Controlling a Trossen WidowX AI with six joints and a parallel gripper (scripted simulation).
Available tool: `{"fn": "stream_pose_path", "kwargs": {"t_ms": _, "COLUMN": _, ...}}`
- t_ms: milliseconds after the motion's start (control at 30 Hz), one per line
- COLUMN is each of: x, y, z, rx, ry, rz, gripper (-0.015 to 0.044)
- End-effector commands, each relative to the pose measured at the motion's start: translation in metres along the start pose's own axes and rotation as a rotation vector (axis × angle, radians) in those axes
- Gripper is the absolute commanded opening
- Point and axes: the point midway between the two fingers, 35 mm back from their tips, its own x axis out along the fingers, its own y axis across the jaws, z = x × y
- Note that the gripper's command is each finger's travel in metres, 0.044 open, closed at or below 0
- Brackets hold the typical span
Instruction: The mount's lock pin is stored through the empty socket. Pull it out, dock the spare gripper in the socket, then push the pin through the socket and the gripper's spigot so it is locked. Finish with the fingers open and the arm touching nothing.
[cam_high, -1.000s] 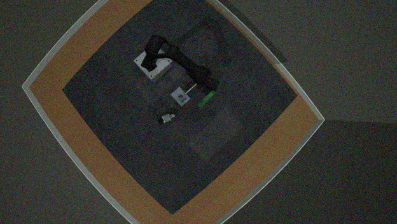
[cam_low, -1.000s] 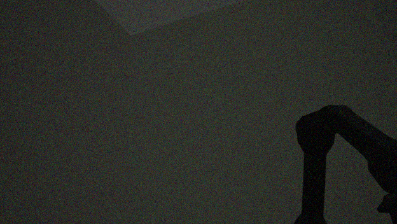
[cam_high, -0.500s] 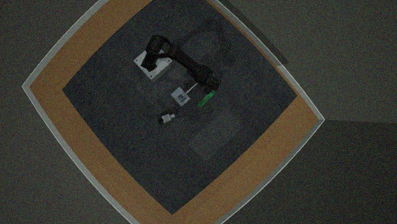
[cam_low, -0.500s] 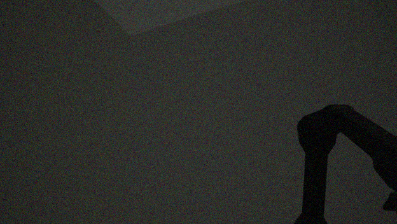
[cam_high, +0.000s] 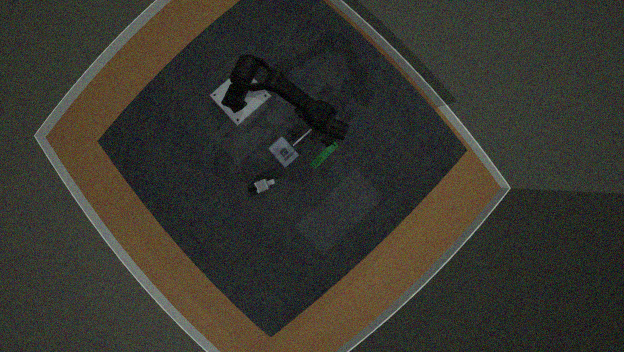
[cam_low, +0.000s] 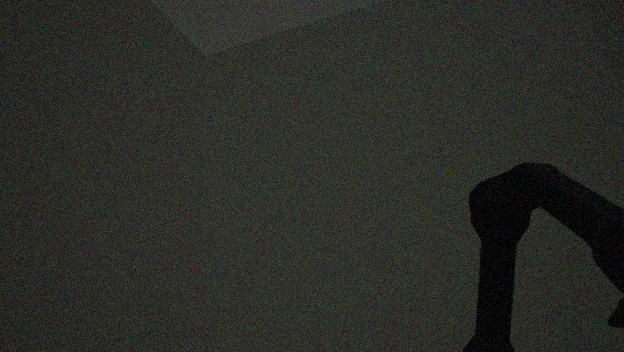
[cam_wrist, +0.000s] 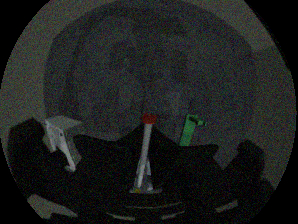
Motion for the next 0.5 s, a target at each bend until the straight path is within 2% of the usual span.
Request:
{"fn": "stream_pose_path", "kwargs": {"t_ms": 0, "x": -0.007, "y": -0.001, "z": 0.001, "rx": 0.002, "ry": -0.004, "rz": -0.004, "gripper": 0.0}}
{"fn": "stream_pose_path", "kwargs": {"t_ms": 467, "x": -0.028, "y": 0.008, "z": 0.0, "rx": 0.008, "ry": 0.011, "rz": 0.023, "gripper": 0.0}}
